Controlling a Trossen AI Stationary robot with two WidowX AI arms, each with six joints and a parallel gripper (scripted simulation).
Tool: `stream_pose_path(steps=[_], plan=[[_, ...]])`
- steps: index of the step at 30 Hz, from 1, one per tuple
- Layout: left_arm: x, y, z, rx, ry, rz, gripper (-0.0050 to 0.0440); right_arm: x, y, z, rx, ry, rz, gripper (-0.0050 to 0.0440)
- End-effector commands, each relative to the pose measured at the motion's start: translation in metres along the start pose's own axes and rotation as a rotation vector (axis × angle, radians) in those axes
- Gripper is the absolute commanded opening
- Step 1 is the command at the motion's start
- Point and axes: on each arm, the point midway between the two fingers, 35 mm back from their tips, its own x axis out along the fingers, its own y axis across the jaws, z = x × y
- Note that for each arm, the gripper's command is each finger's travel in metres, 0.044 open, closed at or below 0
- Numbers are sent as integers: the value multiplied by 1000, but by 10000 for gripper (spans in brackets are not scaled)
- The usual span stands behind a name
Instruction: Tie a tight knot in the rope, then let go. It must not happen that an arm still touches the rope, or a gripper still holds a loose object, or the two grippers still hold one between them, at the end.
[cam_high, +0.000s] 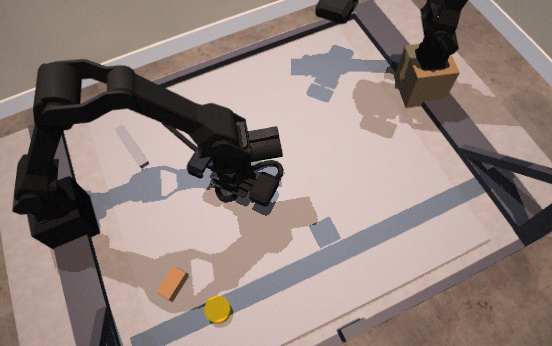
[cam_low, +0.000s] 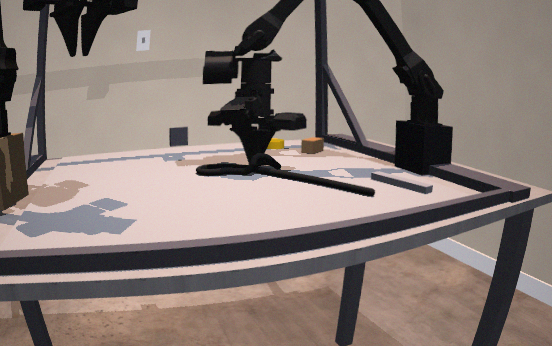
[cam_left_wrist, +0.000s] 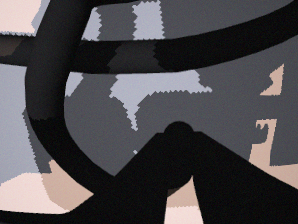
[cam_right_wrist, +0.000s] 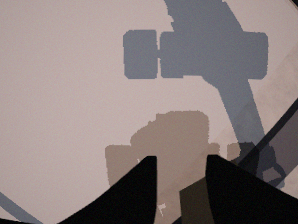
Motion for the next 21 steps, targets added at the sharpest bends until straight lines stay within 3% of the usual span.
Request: stream_pose_path(steps=[1, 21], plan=[[-7, -5, 7, 2, -10, -21, 35, -4, 1, 0, -5, -14, 11, 100], [-7, -3, 25, 2, -11, -20, 35, -4, 1, 0, -5, -14, 11, 100]])
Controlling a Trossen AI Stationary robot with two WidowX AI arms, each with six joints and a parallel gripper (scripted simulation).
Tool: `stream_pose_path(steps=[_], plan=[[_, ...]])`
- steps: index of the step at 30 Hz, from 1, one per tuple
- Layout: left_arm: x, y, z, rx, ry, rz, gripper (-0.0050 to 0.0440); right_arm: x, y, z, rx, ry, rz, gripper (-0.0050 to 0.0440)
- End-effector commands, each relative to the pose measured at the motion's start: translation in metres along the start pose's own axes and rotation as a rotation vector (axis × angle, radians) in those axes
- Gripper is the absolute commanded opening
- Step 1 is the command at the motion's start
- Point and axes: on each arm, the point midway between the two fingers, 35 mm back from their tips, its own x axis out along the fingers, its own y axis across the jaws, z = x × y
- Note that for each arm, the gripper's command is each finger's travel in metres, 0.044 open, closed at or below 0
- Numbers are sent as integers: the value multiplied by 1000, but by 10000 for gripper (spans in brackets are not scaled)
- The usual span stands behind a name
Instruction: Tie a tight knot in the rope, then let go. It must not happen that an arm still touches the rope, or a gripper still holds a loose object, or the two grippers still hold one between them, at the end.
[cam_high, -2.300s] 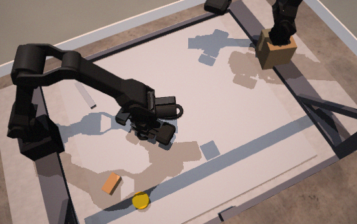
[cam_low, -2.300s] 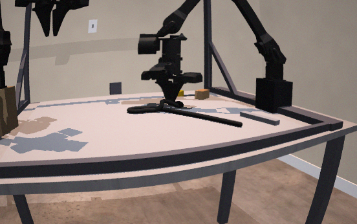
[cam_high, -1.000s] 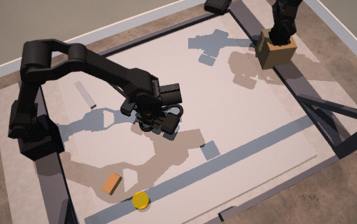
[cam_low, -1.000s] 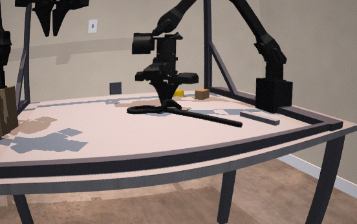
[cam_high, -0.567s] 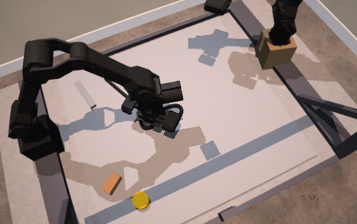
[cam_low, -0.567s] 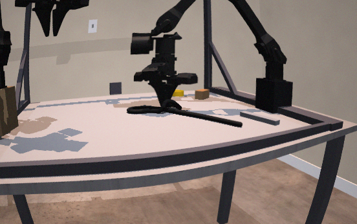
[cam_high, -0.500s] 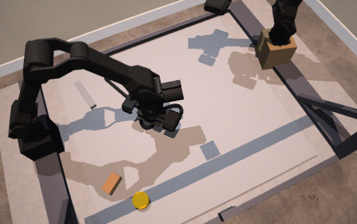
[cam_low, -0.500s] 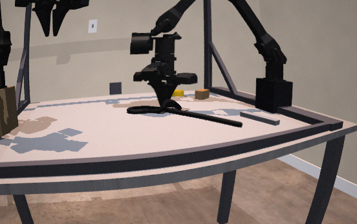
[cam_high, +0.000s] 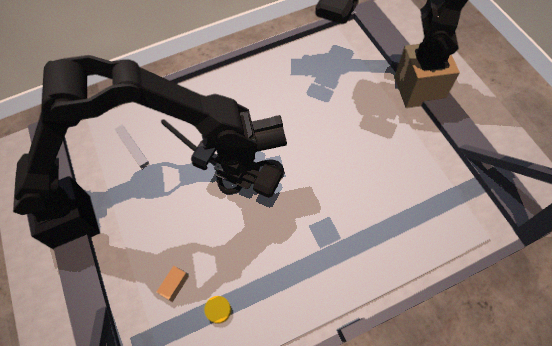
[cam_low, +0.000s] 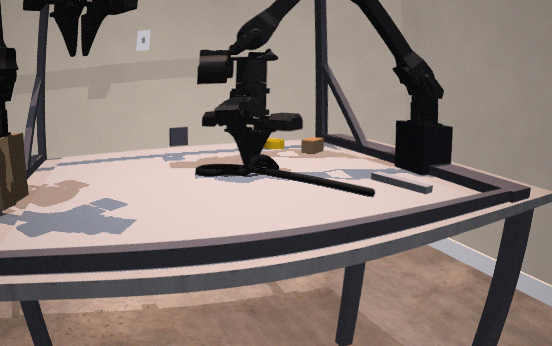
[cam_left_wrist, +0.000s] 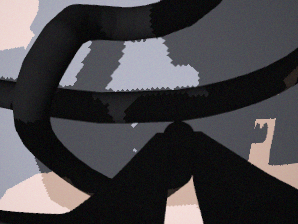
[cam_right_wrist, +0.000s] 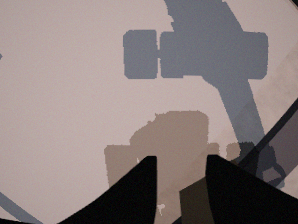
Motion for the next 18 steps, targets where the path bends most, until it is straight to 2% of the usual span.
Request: stream_pose_path(steps=[1, 8, 9, 11, 13, 18], plan=[[-7, -5, 5, 2, -10, -20, 35, -4, 1, 0, -5, -14, 11, 100], [-7, -5, 5, 2, -10, -20, 35, -4, 1, 0, -5, -14, 11, 100], [-6, -5, 5, 2, -10, -20, 59, -4, 1, 0, -5, -14, 11, 100], [-6, -5, 5, 2, -10, -20, 59, -4, 1, 0, -5, -14, 11, 100], [-5, -5, 5, 2, -10, -20, 100, -4, 1, 0, -5, -14, 11, 100], [-5, -5, 5, 2, -10, -20, 100, -4, 1, 0, -5, -14, 11, 100]])
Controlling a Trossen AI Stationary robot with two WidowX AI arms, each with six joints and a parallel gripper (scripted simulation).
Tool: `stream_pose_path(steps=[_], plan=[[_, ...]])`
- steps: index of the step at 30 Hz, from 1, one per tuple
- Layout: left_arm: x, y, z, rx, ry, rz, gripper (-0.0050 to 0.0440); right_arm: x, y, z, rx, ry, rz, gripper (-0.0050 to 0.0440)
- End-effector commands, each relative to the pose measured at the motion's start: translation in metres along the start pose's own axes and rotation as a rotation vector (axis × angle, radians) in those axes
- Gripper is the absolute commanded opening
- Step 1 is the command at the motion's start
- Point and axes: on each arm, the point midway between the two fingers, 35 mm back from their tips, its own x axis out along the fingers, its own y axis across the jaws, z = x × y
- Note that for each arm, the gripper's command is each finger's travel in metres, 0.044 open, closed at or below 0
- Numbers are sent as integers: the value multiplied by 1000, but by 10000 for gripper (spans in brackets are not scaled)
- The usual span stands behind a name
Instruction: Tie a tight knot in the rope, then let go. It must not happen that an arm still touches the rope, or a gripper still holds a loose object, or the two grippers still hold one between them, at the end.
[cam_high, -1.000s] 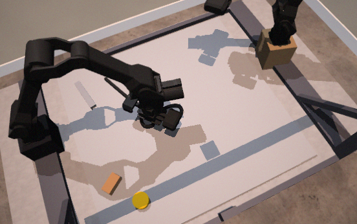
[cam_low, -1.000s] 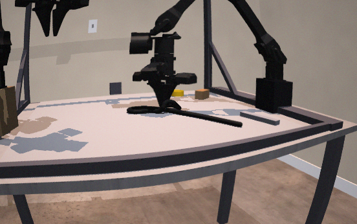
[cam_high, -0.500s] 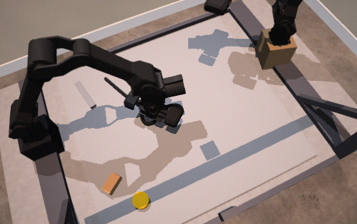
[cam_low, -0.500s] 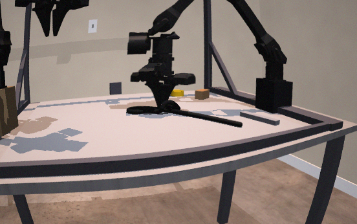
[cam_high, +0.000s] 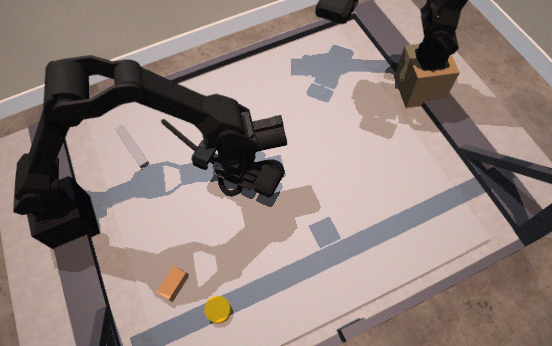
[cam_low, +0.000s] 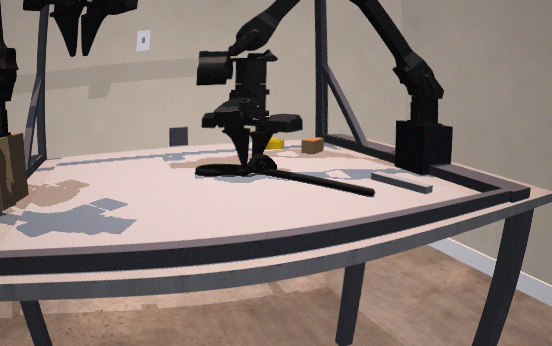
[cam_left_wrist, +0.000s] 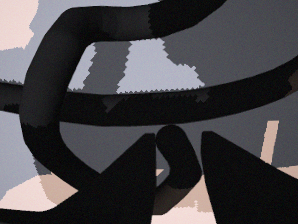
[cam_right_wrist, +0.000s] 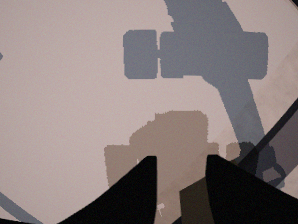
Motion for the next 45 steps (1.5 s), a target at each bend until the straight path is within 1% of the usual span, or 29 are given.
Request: stream_pose_path(steps=[1, 3, 8, 13, 17, 21, 25, 31, 36, 41, 42, 45], plan=[[-7, -5, 4, 3, -14, -23, 100, -4, 1, 0, -5, -14, 11, 100], [-10, -5, 4, 3, -14, -23, 100, -4, 1, 0, -5, -14, 11, 100], [-31, -5, 3, 3, -14, -23, 100, -4, 1, 0, -5, -14, 11, 100], [-35, -5, 3, 3, -14, -23, 100, -4, 1, 0, -5, -14, 11, 100], [-54, -4, 3, 3, -14, -23, 100, -4, 1, 0, -5, -14, 11, 100], [-60, -4, 3, 3, -14, -23, 100, -4, 1, 0, -5, -14, 11, 100], [-79, -4, 3, 3, -14, -23, 100, -4, 1, 0, -5, -14, 11, 100], [-85, -4, 3, 3, -14, -23, 100, -4, 1, 0, -5, -14, 11, 100], [-106, -3, 3, 3, -14, -24, 100, -4, 1, 0, -5, -14, 11, 100], [-107, -3, 3, 3, -14, -24, 100, -4, 1, 0, -5, -14, 11, 100], [-107, -3, 3, 11, -14, -23, 80, -4, 1, 0, -5, -14, 11, 100], [-107, -3, 3, 32, -15, -23, 80, -4, 1, 0, -5, -14, 11, 100]])
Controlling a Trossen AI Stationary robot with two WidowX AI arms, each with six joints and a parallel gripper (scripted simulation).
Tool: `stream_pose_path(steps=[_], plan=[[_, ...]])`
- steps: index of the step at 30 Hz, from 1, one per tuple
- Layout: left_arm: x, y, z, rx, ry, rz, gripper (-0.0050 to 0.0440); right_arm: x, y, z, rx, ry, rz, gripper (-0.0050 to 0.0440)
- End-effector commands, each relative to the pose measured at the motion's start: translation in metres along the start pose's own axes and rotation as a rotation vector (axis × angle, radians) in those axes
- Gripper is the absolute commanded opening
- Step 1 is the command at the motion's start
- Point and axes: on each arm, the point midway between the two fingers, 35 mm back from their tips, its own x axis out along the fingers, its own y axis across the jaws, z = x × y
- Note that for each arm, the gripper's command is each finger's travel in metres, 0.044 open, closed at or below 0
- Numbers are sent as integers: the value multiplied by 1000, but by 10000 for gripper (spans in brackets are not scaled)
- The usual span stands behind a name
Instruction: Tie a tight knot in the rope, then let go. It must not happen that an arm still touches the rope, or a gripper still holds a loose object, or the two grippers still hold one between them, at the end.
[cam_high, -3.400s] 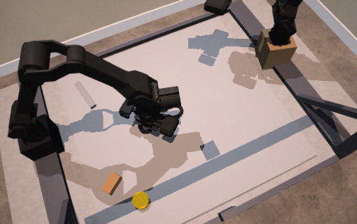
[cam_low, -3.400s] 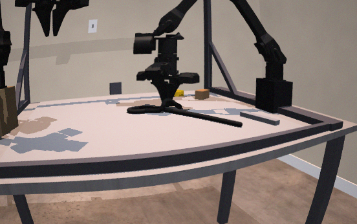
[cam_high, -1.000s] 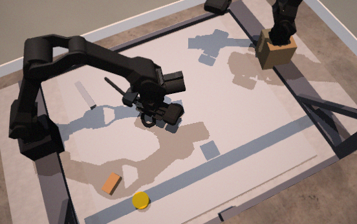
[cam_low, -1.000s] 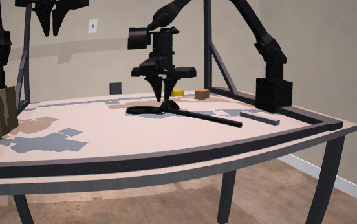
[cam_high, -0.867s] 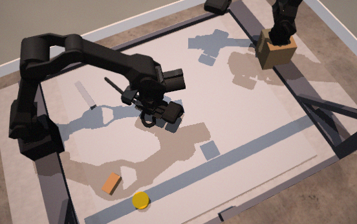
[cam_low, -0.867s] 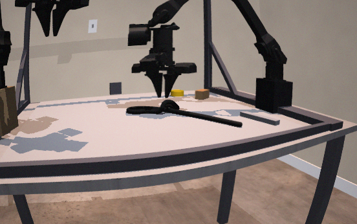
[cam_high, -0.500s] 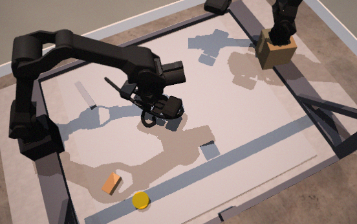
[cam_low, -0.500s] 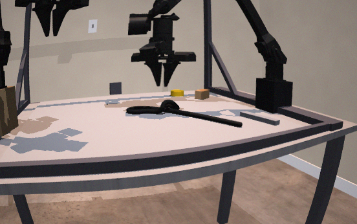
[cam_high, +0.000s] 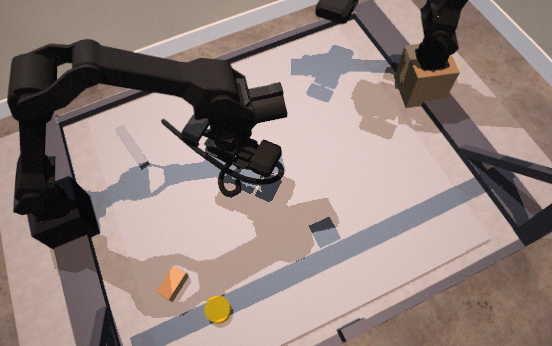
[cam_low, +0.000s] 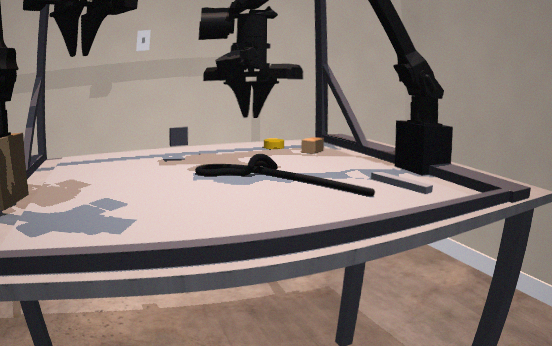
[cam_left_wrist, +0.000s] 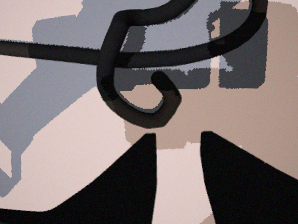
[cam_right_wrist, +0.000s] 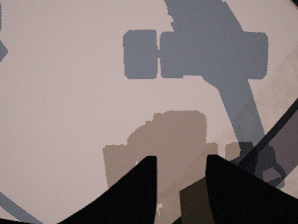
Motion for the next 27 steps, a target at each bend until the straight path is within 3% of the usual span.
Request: stream_pose_path(steps=[1, 14, 16, 24, 27], plan=[[-14, -4, 3, 60, -21, -30, 80, -4, 1, 0, -5, -14, 11, 100], [-14, -4, 3, 755, -31, -22, 80, -4, 1, 0, -5, -14, 11, 100], [-14, -4, 3, 755, -31, -22, 80, -4, 1, 0, -5, -14, 11, 100], [-14, -4, 3, 1204, -37, -15, 80, -4, 1, 0, -5, -14, 11, 100], [-14, -4, 3, 1275, -38, -14, 80, -4, 1, 0, -5, -14, 11, 100]])
